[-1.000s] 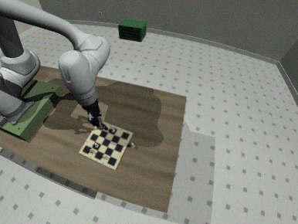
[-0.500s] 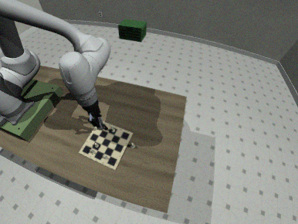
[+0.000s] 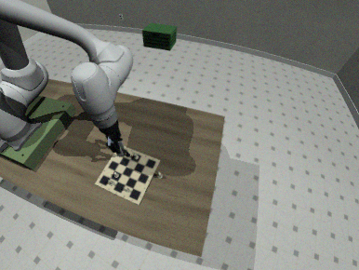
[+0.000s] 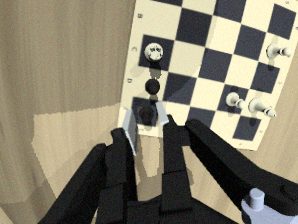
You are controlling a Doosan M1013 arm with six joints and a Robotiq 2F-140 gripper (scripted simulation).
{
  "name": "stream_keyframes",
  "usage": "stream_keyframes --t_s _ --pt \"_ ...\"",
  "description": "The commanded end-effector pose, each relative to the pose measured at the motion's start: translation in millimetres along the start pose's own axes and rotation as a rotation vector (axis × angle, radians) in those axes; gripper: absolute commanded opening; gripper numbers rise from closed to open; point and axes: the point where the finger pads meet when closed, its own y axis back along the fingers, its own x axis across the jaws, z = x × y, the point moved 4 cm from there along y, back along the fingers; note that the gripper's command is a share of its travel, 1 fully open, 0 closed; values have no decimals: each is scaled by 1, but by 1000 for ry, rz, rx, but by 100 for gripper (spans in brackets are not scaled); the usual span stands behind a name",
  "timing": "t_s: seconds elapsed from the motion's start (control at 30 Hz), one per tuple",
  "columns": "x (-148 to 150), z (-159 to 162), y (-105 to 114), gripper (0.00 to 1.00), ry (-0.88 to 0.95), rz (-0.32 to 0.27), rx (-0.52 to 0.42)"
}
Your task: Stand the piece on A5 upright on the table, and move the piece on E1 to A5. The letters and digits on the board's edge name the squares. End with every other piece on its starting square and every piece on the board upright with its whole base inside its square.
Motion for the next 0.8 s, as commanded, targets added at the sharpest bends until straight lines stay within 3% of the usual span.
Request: stream_keyframes --t_s 0.0,0.33,0.37,0.77 --pt "0 0 0 20 0 0 0" --pt "0 0 0 20 0 0 0" --pt "0 0 0 0 0 0 0" --pt "0 0 0 0 0 0 0"
